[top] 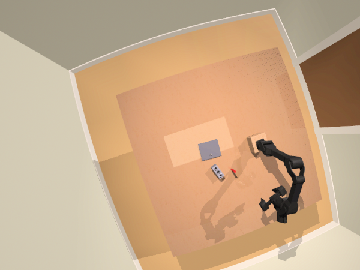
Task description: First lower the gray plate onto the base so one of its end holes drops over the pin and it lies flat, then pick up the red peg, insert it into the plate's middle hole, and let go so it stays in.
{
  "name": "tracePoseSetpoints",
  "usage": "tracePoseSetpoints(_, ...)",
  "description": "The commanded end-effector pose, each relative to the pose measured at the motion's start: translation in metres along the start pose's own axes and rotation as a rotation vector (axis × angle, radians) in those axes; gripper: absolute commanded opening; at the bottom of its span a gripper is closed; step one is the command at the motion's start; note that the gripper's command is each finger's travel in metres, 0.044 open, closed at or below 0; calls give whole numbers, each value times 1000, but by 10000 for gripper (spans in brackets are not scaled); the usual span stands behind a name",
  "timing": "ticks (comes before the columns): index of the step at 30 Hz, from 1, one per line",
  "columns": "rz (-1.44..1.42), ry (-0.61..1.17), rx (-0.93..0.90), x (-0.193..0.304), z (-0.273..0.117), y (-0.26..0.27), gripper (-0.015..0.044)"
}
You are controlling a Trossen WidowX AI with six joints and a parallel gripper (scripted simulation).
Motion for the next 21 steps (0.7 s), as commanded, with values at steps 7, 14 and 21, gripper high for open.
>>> tracePoseSetpoints(7,1091,19,2,66,9,-106,440)
tracePoseSetpoints(14,1905,41,2,142,15,-165,440)
tracePoseSetpoints(21,2777,33,14,230,17,-206,440)
Point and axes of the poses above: the point midway between the two fingers, 35 mm back from their tips, its own z axis out along the fingers, its own y axis across the jaws, x = y × z, the point moved 5 cm from there along -z, back along the fingers, and after that the axes turned 9 degrees about z, right-handed, at the moved point
